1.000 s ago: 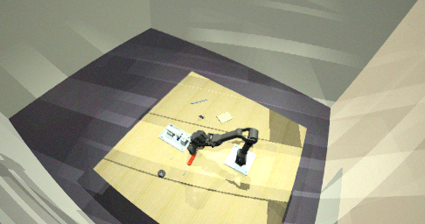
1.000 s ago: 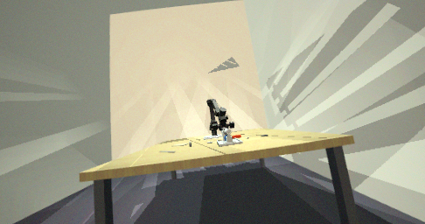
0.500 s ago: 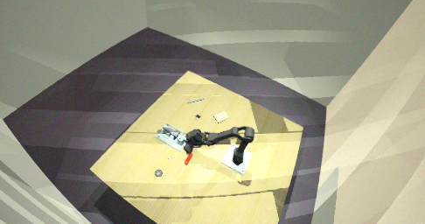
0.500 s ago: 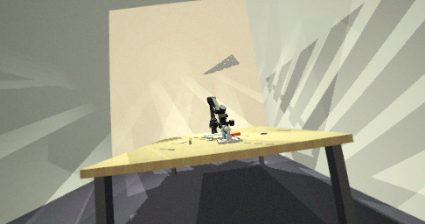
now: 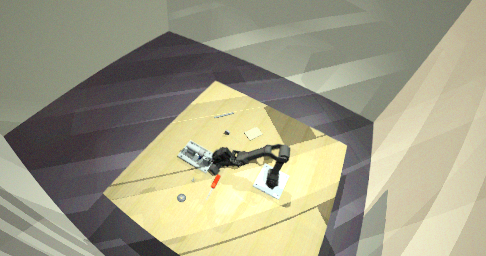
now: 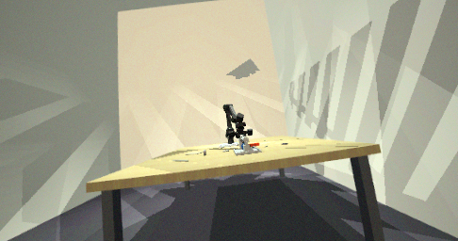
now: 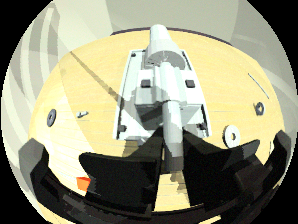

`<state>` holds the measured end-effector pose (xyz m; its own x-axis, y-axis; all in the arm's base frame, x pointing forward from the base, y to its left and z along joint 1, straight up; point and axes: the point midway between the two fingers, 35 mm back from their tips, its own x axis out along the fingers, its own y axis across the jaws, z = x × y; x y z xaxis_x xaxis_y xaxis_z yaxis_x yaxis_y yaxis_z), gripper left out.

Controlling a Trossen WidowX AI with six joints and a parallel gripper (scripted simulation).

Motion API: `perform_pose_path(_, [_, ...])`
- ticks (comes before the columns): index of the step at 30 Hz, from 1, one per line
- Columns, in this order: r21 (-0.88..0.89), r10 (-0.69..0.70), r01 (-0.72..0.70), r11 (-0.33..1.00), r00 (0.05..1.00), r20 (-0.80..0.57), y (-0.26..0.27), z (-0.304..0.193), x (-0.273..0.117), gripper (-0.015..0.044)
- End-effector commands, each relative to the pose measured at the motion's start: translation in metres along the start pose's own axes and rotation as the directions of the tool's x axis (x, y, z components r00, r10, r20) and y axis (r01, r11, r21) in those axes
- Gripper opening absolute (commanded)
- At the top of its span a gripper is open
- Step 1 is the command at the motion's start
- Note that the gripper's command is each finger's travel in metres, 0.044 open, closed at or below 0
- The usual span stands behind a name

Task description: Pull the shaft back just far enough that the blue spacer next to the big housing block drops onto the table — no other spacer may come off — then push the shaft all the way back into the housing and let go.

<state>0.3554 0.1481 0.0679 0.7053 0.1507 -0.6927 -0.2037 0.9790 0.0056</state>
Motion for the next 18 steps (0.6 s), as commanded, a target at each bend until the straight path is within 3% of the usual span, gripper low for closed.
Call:
perform_pose_path(1, [-0.005,-0.002,0.002,1.000,1.000,0.002,-0.0002,0.0019,0.0018,0.0000])
perform_pose_path(18, [-0.005,-0.002,0.002,1.000,1.000,0.002,-0.0002,0.0064,0.0061,0.0000])
